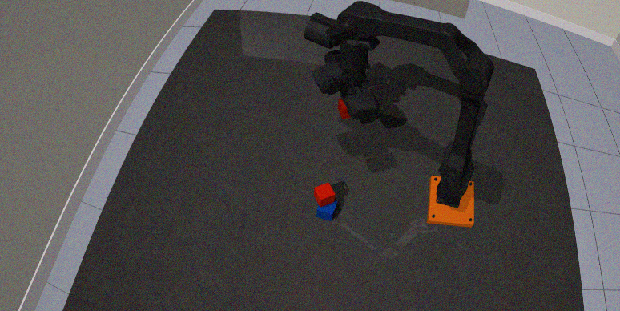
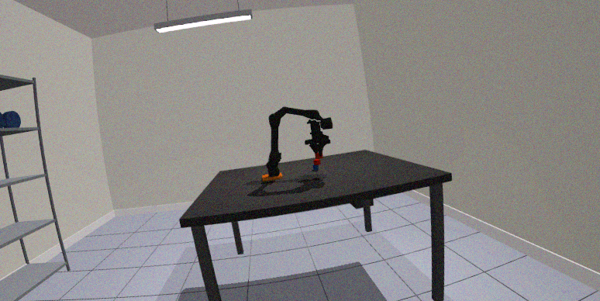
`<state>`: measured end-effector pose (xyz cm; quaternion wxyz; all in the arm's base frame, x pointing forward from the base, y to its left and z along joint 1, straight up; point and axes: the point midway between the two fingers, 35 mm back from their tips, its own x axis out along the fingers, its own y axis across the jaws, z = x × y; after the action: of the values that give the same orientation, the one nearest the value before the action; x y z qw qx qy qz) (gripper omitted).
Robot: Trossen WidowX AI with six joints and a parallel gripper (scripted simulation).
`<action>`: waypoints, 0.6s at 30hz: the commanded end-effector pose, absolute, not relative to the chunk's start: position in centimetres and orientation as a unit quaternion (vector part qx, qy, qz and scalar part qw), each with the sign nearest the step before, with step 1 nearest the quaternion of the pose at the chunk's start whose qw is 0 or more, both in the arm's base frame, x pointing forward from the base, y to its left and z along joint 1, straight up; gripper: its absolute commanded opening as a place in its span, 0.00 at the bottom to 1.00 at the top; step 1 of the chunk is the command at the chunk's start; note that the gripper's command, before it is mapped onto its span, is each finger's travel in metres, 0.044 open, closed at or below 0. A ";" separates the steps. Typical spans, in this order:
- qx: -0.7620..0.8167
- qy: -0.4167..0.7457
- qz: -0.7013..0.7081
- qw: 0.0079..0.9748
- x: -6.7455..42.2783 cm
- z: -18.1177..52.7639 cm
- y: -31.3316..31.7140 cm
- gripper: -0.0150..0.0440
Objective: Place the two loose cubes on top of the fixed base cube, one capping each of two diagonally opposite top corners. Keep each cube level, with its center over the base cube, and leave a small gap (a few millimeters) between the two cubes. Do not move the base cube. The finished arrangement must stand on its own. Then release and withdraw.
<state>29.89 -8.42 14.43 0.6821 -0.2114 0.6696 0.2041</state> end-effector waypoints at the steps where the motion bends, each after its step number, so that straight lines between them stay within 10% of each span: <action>1: -0.213 0.667 0.204 0.685 29.9 15.1 -8.3 0.43; 18: -0.097 0.691 0.094 0.710 30.5 14.9 -3.0 0.43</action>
<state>30.48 -3.81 14.93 0.7067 -0.1153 0.6890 0.1118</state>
